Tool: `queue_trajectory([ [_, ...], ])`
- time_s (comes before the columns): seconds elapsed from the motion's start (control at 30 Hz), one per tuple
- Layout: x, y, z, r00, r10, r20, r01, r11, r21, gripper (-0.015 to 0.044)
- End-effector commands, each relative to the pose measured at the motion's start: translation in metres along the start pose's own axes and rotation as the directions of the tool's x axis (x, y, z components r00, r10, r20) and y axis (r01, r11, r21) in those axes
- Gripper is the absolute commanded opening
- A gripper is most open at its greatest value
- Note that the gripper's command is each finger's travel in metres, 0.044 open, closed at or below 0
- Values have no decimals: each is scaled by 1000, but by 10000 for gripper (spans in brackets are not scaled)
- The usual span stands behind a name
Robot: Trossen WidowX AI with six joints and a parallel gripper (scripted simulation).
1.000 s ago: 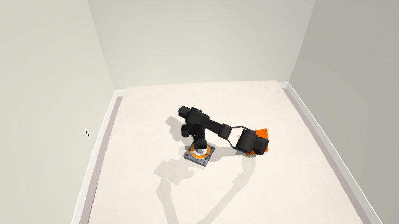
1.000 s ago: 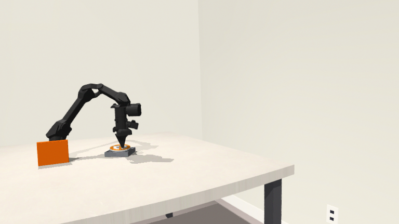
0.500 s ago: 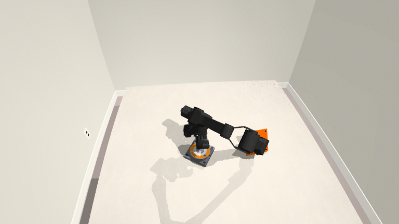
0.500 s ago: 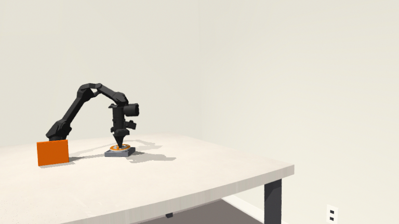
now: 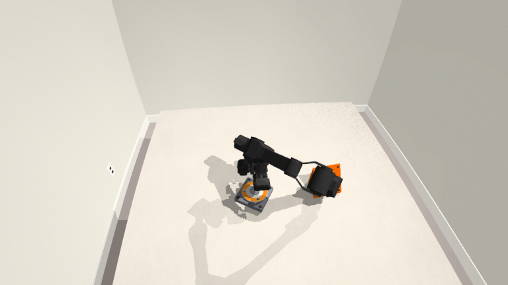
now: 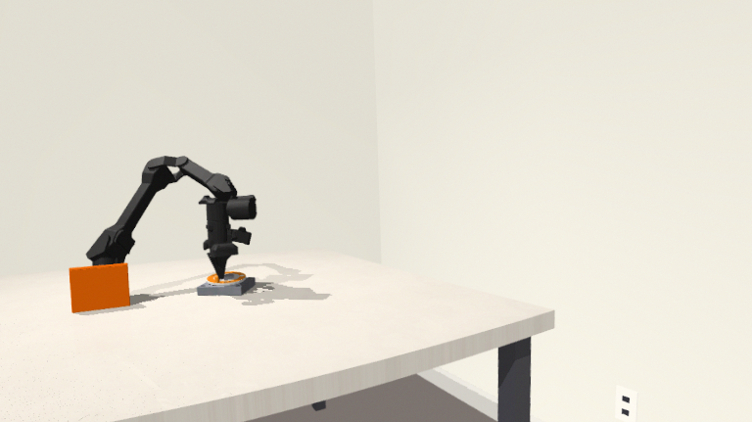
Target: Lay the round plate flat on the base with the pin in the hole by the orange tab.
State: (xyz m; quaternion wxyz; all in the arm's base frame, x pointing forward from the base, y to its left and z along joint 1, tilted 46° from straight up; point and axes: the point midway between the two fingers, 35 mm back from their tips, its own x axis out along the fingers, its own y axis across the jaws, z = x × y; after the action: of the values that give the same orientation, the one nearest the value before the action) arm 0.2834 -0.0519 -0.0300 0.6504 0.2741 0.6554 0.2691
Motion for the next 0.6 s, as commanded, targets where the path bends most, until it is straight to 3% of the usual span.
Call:
queue_trajectory([
  [0.0,1,3,-7,1000,6,-10,-6,1000,5,0],
  [0.57,0,20,-21,1000,8,-11,-7,1000,5,0],
])
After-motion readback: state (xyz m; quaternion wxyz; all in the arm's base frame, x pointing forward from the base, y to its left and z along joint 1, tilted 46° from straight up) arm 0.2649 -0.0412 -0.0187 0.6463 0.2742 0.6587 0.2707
